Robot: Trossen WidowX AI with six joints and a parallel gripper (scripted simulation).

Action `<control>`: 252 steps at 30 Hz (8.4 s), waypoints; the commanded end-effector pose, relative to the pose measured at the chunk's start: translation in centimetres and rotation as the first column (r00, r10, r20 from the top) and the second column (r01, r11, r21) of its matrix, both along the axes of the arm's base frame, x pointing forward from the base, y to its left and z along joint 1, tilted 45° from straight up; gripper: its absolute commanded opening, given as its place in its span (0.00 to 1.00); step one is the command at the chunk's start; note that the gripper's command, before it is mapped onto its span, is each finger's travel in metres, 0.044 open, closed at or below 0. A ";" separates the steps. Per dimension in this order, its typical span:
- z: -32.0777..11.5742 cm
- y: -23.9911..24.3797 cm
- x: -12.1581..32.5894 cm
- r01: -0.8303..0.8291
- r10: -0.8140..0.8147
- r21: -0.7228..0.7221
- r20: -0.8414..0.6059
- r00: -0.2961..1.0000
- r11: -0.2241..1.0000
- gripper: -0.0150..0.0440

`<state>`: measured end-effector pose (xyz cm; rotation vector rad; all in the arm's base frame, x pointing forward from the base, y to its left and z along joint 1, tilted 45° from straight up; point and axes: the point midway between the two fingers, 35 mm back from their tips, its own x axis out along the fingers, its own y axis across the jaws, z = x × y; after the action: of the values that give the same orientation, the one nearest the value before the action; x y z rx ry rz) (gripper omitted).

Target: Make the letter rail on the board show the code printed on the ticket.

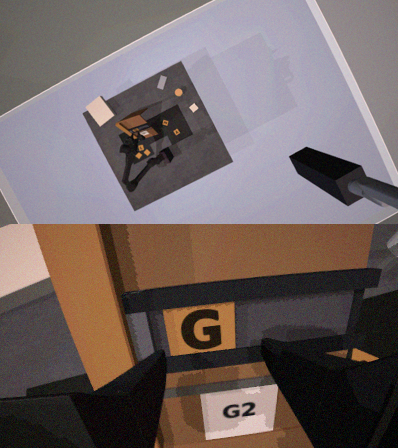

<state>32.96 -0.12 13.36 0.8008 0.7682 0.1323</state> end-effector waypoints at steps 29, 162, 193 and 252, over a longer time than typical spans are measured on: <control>0.8 0.0 -0.2 -0.004 0.004 -0.003 0.008 1.000 1.000 0.75; -2.8 -1.4 4.3 -0.423 0.472 0.210 -0.415 0.778 0.882 0.25; -2.0 -0.8 4.5 -0.423 0.472 0.210 -0.415 0.778 0.882 0.25; 7.1 -7.6 -9.5 -0.282 0.913 -0.944 0.046 0.404 0.172 1.00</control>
<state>28.50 -6.95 18.17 -0.0499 0.7318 0.7887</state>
